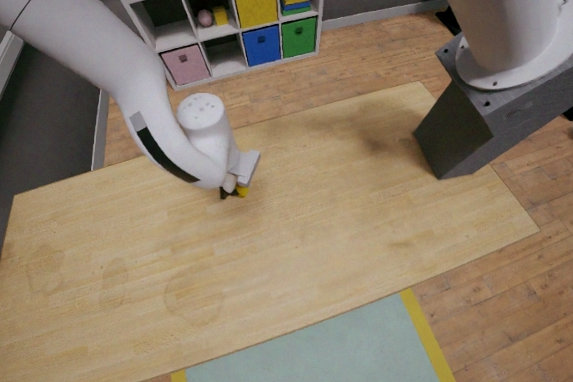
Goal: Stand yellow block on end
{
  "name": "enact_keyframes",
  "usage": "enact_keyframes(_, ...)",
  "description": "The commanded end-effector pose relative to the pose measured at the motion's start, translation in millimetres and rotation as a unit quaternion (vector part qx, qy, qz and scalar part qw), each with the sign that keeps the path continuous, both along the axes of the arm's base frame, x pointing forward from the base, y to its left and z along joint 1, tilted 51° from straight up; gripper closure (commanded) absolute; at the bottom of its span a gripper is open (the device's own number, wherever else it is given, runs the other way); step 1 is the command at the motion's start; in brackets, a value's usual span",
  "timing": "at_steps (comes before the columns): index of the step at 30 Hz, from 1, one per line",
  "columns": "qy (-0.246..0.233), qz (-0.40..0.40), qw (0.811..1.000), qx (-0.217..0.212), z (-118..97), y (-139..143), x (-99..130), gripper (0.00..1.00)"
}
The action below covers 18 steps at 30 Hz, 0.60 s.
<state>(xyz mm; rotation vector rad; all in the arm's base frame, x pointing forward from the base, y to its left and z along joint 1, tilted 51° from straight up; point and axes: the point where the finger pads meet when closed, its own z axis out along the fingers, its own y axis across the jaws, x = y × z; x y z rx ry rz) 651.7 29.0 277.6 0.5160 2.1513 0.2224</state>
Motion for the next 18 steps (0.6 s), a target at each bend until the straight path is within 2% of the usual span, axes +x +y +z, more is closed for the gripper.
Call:
enact_keyframes(1, -0.037, -0.013, 0.999, -0.008, -1.4, 2.3, 1.7, 0.66)
enact_keyframes(8, -0.103, -0.04, 0.993, -0.034, -1.3, 0.6, -1.9, 0.66)
enact_keyframes(18, -0.106, -0.041, 0.993, -0.036, -3.3, 1.5, -3.4, 0.66)
